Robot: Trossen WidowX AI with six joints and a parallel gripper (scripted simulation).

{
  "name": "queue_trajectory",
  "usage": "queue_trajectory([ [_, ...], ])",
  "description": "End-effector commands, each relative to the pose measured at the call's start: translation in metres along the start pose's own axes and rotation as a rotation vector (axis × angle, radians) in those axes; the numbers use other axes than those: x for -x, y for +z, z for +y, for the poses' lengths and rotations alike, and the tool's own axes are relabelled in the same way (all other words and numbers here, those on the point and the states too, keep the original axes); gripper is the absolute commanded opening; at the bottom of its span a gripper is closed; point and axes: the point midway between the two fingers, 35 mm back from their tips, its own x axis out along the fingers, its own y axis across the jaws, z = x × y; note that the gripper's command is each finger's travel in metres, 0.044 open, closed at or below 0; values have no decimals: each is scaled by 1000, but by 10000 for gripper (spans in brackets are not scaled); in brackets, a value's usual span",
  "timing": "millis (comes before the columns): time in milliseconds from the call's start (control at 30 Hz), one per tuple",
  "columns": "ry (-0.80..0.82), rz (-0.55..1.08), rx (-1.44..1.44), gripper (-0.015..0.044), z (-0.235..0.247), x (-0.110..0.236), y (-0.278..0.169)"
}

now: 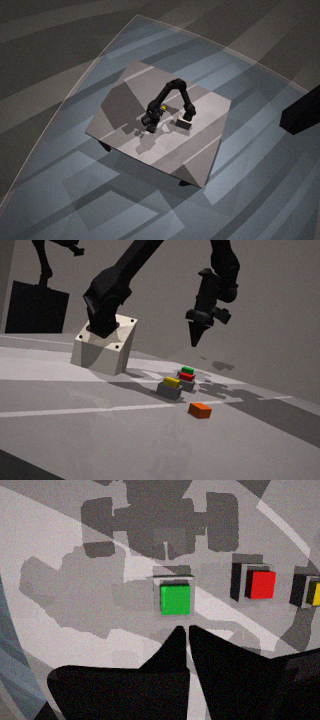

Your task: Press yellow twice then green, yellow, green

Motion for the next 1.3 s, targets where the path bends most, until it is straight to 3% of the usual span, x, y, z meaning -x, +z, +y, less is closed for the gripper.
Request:
queue_trajectory([
  [0,13,-6,-7,20,0,20,0],
  [100,15,-6,-6,20,-10,22,4],
  [333,24,-7,-1,20,-112,28,22],
  [600,-1,-5,-4,20,-213,18,3],
  [767,-1,-5,-4,20,-215,15,2],
  [933,-4,-6,-5,20,-216,-42,2],
  [1267,-4,-6,-5,20,-216,-53,2],
])
